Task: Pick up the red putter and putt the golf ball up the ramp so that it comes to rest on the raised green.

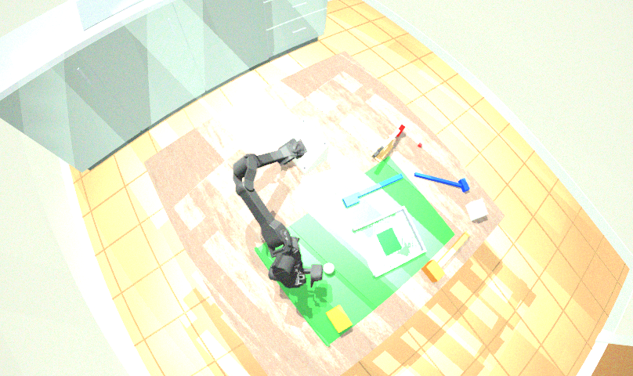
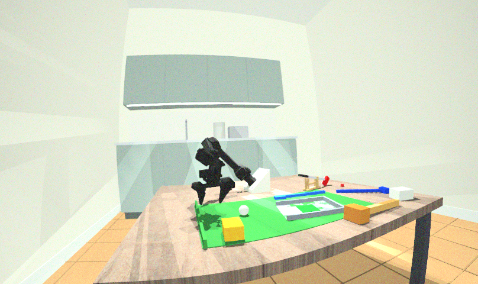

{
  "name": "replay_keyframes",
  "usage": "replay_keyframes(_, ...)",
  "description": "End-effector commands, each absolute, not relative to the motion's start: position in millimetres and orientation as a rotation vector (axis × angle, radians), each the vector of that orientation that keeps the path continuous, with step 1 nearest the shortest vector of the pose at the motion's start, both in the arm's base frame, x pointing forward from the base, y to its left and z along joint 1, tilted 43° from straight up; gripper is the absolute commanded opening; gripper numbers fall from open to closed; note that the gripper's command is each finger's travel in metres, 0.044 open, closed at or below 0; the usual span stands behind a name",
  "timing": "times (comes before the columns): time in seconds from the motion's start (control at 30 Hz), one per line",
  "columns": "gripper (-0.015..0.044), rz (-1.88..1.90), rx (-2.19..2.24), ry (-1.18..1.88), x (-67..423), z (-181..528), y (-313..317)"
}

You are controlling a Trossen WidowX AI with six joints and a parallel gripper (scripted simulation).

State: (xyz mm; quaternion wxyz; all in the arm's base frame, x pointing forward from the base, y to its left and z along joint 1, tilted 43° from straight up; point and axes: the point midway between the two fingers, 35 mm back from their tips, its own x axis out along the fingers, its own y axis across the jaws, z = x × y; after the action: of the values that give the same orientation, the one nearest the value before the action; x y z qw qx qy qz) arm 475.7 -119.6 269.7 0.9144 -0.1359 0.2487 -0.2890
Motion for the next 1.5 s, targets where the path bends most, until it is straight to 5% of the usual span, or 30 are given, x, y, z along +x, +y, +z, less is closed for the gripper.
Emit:
replay_keyframes(0.0, 0.044, -0.434, -0.38, 0.634, 494.7, 232.1, -61.8)
replay_keyframes(0.4, 0.044, 0.058, -0.782, 1.003, 469.8, 99.3, 104.2)
replay_keyframes(0.9, 0.044, 0.616, -1.376, 1.297, 329.1, -18.2, 264.5)
replay_keyframes(1.23, 0.044, 1.013, -2.018, 1.479, 178.0, -78.6, 306.6)
replay_keyframes(1.47, 0.044, 1.033, -2.066, 1.49, 168.0, -83.1, 305.1)
